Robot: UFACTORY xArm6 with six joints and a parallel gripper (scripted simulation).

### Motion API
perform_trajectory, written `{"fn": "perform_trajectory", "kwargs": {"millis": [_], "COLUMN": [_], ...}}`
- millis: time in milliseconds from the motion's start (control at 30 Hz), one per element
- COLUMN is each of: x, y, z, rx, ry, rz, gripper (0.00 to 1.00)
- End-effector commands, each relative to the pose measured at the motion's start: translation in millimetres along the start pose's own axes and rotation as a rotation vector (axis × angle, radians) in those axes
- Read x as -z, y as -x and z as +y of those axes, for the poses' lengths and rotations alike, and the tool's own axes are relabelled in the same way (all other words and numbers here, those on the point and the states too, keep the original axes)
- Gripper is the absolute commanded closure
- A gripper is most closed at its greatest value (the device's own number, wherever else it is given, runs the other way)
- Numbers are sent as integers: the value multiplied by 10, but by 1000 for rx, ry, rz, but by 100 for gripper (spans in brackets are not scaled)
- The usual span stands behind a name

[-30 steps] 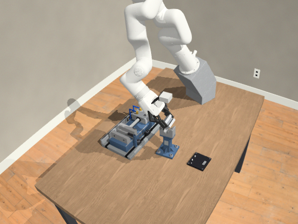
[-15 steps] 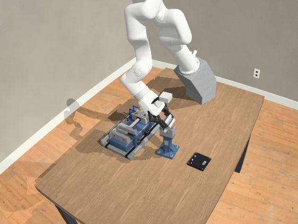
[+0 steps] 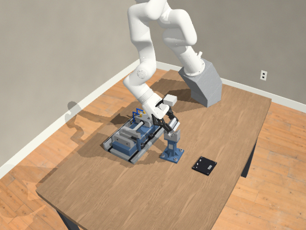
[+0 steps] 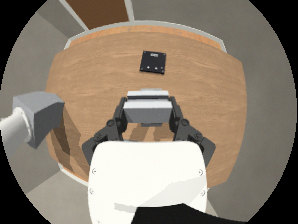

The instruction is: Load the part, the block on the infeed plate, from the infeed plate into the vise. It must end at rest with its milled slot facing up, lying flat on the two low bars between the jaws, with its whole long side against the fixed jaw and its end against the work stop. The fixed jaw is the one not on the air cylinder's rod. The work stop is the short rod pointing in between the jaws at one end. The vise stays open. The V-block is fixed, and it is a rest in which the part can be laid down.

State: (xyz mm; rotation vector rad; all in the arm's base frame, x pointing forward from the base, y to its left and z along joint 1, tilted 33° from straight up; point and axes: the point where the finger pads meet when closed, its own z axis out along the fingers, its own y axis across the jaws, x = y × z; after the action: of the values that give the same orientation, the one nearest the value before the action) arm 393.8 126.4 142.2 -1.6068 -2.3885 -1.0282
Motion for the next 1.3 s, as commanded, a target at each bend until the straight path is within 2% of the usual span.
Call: {"fn": "perform_trajectory", "kwargs": {"millis": [0,1267], "x": [0,-68], "y": [4,99], "z": [12,31], "rx": [2,2], "ry": [2,2], "rz": [0,0], "gripper": [100,100]}}
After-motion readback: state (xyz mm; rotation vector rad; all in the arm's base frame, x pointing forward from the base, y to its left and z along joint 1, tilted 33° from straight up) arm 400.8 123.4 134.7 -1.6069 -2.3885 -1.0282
